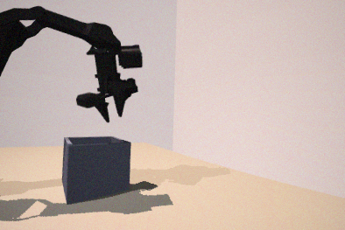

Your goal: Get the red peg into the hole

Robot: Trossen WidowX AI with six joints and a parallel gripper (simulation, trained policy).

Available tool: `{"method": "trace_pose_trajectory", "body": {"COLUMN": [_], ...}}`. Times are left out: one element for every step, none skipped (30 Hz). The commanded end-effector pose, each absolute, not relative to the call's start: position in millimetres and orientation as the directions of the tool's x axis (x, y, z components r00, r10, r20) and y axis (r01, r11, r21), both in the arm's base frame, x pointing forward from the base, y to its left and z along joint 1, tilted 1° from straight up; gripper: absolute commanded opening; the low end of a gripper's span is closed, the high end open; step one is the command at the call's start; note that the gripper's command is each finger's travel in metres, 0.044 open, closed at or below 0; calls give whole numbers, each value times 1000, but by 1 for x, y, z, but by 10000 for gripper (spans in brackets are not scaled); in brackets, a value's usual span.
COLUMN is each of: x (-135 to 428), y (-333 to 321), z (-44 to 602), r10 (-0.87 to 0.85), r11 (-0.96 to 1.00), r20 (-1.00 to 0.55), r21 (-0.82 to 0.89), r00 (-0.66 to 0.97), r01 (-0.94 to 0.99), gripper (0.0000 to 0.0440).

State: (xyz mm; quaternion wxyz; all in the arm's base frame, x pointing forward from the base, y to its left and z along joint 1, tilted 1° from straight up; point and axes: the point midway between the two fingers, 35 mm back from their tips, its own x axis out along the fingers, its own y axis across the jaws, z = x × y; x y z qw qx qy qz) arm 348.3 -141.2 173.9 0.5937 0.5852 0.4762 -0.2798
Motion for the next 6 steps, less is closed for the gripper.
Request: {"method": "trace_pose_trajectory", "body": {"x": [350,350,350,351,351,351], "y": [-144,-145,-146,-147,-149,-150], "z": [191,198,204,210,217,223], "r10": [227,226,225,224,223,222], "r11": [172,176,180,184,188,192], "r20": [-874,-868,-861,-854,-846,-838], "r21": [469,483,497,511,525,538], "r00": [429,443,457,470,484,498], "r01": [866,858,849,840,830,821], "gripper": [228,228,229,229,230,232]}}
